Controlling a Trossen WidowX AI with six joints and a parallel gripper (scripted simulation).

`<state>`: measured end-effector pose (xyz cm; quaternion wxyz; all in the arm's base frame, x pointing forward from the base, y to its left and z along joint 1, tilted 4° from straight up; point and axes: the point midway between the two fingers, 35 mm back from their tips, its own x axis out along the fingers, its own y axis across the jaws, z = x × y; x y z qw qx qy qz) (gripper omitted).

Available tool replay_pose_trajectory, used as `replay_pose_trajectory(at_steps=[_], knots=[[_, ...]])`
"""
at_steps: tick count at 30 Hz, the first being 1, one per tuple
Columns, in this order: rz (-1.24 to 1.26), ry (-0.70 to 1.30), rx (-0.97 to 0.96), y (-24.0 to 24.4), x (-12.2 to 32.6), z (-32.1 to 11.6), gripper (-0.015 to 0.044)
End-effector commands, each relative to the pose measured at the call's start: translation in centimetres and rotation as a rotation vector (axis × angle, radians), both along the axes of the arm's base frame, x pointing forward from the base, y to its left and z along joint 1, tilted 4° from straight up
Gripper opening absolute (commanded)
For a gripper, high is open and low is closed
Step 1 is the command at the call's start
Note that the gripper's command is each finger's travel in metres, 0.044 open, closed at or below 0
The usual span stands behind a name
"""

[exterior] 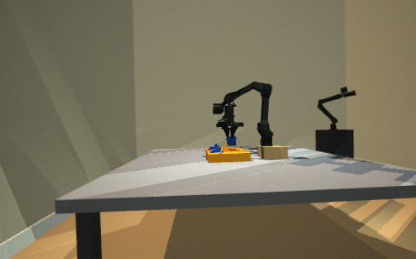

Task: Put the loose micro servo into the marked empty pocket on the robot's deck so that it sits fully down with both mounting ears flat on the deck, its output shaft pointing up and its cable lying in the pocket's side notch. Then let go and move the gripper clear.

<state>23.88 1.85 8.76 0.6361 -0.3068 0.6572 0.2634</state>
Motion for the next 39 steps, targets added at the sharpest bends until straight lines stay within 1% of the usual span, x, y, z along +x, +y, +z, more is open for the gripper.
replay_pose_trajectory(at_steps=[1, 18, 25, 39], knots=[[-0.114, -0.006, 0.000, 0.0, -0.1, 0.0, 0.0000], [-0.680, -0.045, -0.001, 0.0, -0.1, 0.0, 0.0000], [-0.686, -0.046, -0.001, 0.1, 0.6, 0.0, 0.0000], [-0.686, -0.051, 0.001, 0.9, 6.1, 0.1, 0.0000]])
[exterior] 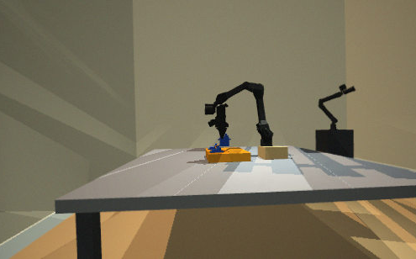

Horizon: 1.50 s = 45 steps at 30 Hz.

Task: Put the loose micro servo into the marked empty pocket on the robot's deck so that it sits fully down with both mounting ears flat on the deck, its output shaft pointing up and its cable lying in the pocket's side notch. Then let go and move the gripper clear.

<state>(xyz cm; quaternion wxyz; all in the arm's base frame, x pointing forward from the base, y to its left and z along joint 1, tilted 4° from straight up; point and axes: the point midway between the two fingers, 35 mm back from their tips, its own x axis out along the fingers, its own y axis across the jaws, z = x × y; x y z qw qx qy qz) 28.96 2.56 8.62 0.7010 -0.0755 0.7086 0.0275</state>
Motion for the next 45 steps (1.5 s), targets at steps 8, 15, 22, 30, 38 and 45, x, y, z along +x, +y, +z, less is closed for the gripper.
replay_pose_trajectory(at_steps=[8, 15, 22, 30, 38, 45], knots=[[-0.003, -0.011, 0.002, 0.6, 4.1, 0.2, 0.0000], [-0.003, -0.012, 0.003, 0.9, 5.7, 0.2, 0.0000], [-0.003, -0.012, 0.002, 0.8, 5.8, -0.6, 0.0000], [-0.003, -0.012, 0.002, 0.8, 5.9, -1.7, 0.0000], [-0.003, -0.012, 0.002, 0.8, 5.9, -1.8, 0.0000], [-0.003, -0.012, 0.002, 0.7, 5.9, -2.3, 0.0000]])
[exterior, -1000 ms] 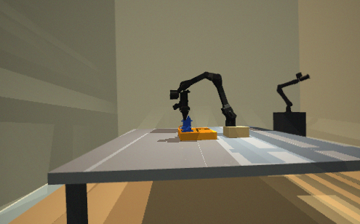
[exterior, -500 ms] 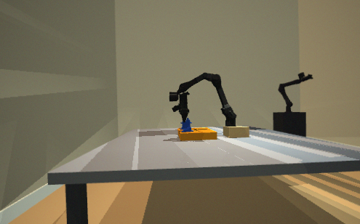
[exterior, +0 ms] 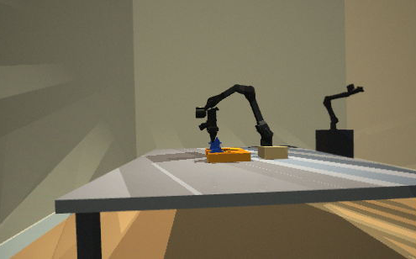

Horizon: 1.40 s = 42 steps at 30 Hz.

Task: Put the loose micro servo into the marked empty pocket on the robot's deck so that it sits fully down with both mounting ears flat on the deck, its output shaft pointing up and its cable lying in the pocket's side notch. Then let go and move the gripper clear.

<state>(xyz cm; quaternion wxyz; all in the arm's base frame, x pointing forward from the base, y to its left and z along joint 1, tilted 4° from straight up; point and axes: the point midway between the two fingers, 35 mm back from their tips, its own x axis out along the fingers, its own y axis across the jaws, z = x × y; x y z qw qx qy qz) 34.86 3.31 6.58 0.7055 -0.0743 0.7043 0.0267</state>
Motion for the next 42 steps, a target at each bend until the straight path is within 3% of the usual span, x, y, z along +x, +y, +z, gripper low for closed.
replay_pose_trajectory(at_steps=[1, 42], knots=[[-0.001, 0.000, 0.001, 0.0, 0.0, -0.3, 0.0000], [-0.001, 0.000, 0.001, -0.3, 0.0, -4.3, 0.0000]])
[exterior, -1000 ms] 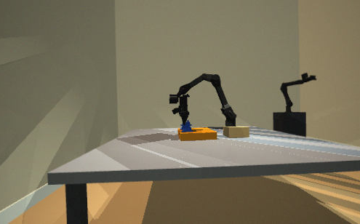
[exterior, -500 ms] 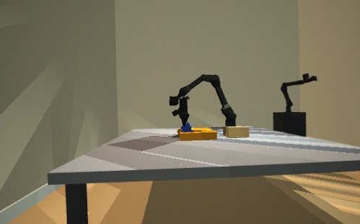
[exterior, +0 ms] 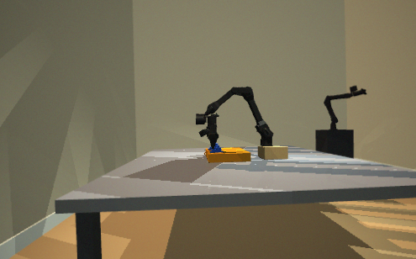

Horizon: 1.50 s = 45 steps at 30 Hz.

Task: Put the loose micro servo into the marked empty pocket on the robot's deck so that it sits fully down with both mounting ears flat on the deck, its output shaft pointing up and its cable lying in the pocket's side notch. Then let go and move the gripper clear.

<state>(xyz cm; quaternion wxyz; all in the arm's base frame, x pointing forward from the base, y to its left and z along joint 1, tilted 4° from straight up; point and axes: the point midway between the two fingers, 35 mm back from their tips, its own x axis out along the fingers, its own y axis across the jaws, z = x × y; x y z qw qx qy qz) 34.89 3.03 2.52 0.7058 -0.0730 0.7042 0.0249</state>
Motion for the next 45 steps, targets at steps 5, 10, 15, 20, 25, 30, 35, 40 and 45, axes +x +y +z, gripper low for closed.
replay_pose_trajectory(at_steps=[5, 10, 15, 20, 25, 30, 35, 40, 45], knots=[[0.004, 0.001, 0.001, 0.0, 0.0, -0.8, 0.0000], [0.004, 0.001, 0.001, 0.0, 0.0, -0.6, 0.0131], [0.004, 0.001, 0.001, 0.0, 0.0, 0.2, 0.0187], [0.004, 0.001, 0.001, 0.1, -0.5, 2.9, 0.0187], [0.003, 0.001, 0.000, 0.0, -1.4, 3.5, 0.0266], [0.004, 0.005, 0.000, -0.4, -5.8, 6.7, 0.0397], [0.004, 0.011, 0.001, -0.9, -10.8, 9.2, 0.0440], [0.004, 0.010, 0.001, -0.9, -11.0, 9.5, 0.0440], [0.006, -0.002, 0.001, -0.7, -10.9, 12.7, 0.0440]])
